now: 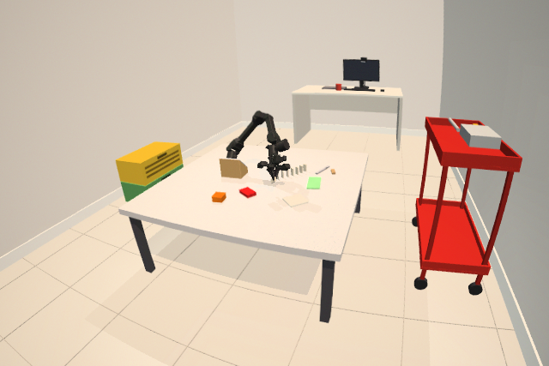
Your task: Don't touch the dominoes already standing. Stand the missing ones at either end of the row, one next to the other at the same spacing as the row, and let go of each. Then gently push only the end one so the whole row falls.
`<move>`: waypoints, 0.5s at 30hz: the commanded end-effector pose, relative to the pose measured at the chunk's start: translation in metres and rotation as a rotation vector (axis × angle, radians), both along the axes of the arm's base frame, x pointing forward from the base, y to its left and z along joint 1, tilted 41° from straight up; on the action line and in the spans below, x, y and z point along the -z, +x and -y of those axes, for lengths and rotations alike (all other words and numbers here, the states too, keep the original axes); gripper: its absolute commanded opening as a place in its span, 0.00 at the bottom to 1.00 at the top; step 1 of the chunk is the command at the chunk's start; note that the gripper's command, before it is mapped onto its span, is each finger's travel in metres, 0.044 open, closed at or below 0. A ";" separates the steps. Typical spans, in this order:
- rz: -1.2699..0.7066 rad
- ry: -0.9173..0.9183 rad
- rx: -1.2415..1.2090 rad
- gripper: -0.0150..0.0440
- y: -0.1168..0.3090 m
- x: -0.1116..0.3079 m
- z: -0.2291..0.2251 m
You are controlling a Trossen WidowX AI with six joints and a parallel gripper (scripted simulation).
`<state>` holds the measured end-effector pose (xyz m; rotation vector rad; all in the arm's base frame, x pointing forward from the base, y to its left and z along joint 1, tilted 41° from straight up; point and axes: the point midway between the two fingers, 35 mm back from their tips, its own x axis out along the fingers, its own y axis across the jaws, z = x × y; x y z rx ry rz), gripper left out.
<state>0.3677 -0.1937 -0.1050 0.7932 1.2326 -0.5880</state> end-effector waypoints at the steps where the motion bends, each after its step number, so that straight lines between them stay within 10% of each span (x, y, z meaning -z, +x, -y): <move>1: 0.041 -0.063 0.026 0.29 0.002 -0.004 0.001; 15: 0.167 -0.218 0.108 0.29 0.001 -0.009 -0.006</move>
